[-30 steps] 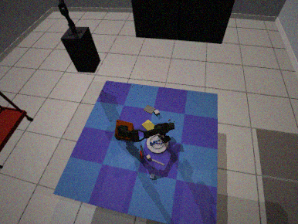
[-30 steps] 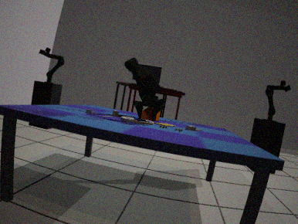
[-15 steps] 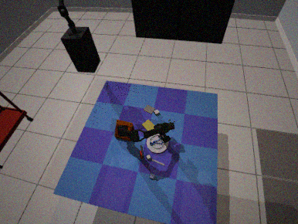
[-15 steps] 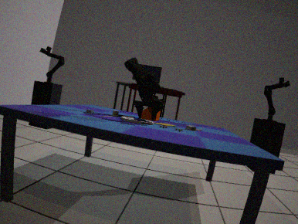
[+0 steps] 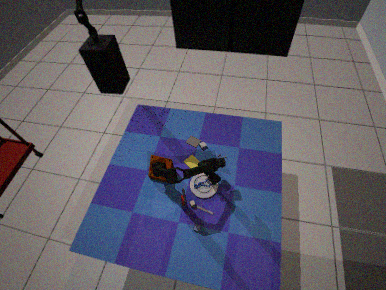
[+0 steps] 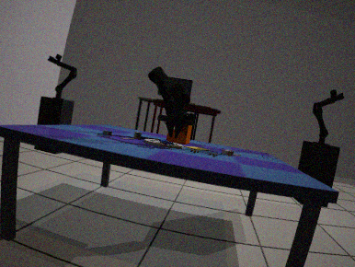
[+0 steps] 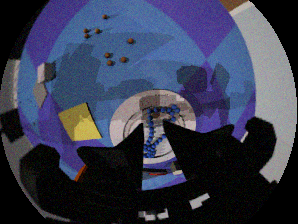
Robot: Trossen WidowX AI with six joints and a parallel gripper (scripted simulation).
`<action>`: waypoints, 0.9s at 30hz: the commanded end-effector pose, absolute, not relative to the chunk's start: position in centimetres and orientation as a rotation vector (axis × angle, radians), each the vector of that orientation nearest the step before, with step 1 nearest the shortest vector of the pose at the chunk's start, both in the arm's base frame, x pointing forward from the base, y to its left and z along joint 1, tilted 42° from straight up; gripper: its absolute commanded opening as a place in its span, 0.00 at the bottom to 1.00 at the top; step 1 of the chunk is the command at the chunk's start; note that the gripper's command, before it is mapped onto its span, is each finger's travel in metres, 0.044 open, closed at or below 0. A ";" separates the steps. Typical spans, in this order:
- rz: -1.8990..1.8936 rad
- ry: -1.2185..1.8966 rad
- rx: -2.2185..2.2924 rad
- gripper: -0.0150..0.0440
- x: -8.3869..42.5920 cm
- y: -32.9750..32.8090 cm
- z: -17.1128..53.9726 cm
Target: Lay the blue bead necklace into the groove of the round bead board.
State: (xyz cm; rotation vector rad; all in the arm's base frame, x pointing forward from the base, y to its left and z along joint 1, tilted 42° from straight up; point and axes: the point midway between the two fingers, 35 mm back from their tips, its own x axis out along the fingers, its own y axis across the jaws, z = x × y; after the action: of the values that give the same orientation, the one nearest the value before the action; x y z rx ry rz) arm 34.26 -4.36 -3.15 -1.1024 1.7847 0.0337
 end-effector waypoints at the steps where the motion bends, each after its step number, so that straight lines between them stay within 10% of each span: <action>1: 0.034 1.781 -1.104 0.46 34.3 -4.3 -3.2; 27: 0.039 1.786 -1.100 0.41 33.9 -6.3 -5.3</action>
State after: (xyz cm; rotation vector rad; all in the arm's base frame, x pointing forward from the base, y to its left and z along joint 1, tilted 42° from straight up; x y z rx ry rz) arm 33.91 -6.29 -5.34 -1.1008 1.7866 0.0399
